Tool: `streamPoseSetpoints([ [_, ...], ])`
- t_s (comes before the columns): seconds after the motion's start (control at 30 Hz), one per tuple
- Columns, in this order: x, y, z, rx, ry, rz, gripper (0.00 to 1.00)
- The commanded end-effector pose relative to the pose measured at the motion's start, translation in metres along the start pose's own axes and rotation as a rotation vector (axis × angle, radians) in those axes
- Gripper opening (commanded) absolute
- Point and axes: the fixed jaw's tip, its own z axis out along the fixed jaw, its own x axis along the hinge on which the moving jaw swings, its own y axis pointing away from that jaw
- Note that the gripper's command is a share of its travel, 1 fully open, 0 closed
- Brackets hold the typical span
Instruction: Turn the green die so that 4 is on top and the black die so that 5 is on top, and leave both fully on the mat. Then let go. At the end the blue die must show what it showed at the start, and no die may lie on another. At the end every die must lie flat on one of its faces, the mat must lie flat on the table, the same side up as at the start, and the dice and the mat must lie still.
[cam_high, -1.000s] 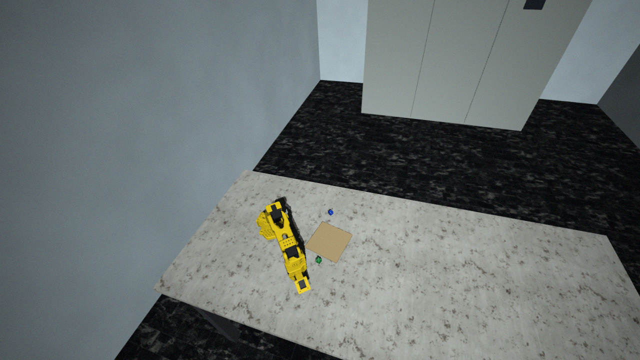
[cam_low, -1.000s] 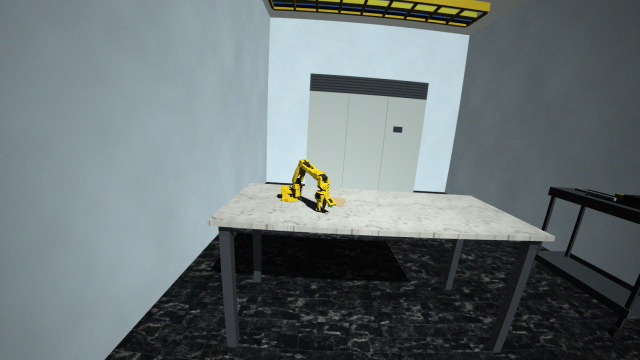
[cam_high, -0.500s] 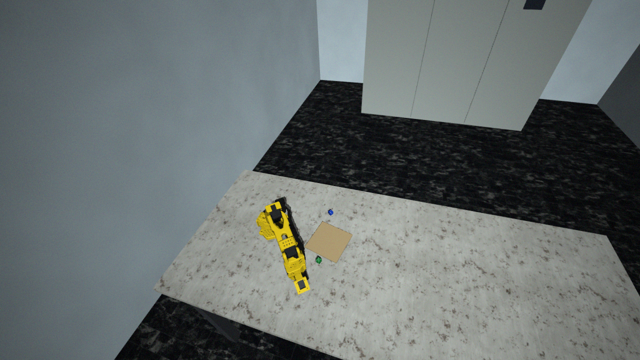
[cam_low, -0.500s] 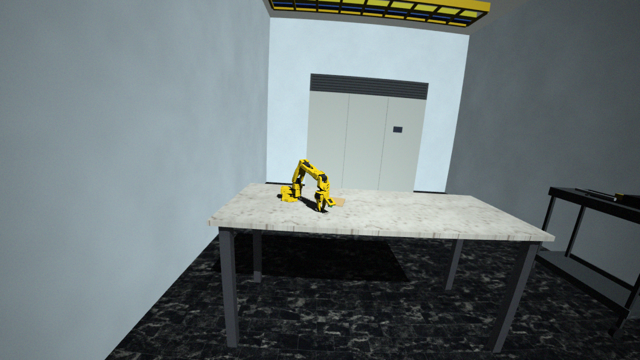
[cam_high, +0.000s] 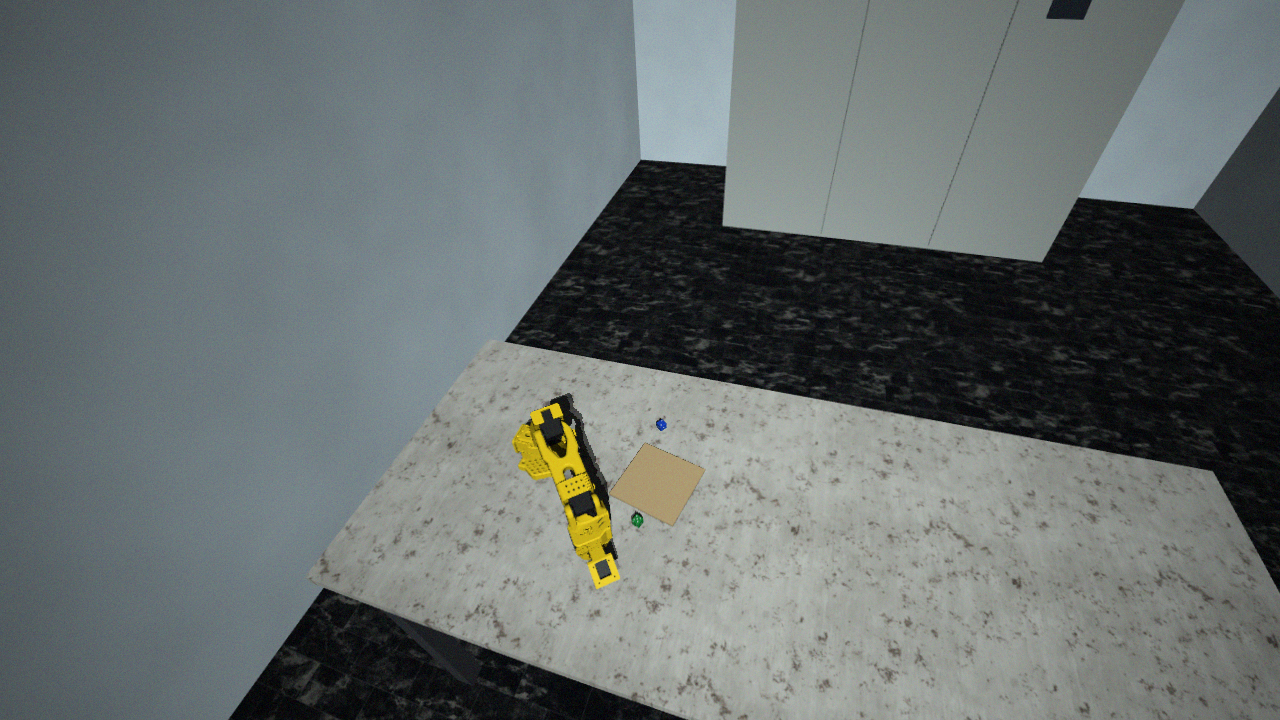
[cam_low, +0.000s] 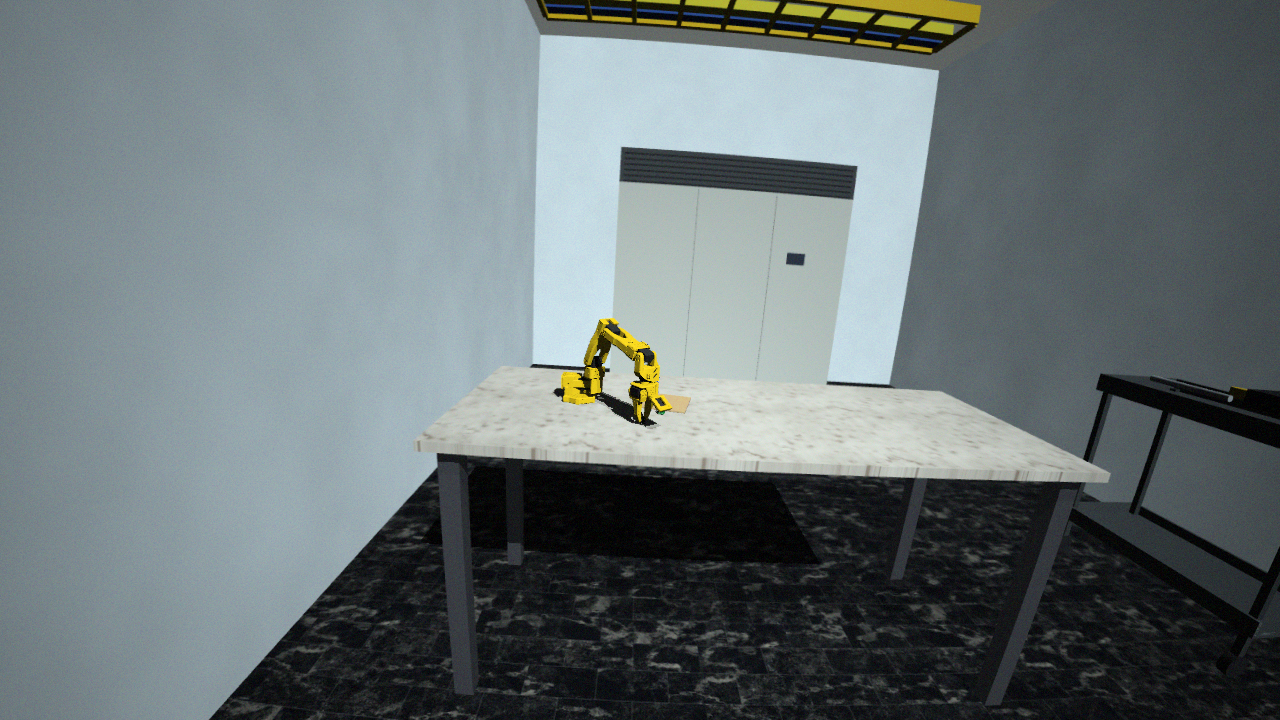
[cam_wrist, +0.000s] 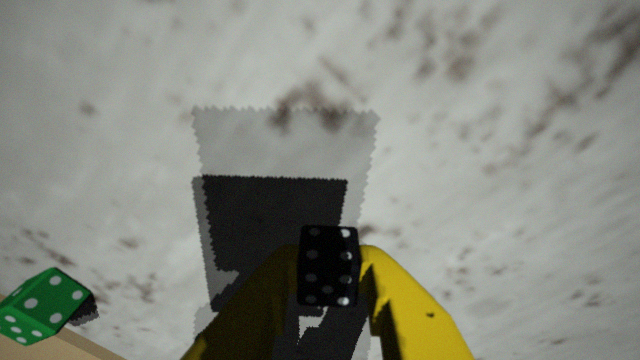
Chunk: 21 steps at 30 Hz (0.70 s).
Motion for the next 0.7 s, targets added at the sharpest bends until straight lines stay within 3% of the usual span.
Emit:
streamPoseSetpoints([
  [0.0,-0.003,-0.001,-0.004,-0.001,-0.025,-0.003,0.00],
  [0.27,-0.003,-0.001,-0.008,-0.002,-0.025,-0.003,0.00],
  [0.67,-0.004,0.001,-0.034,-0.002,-0.025,-0.003,0.00],
])
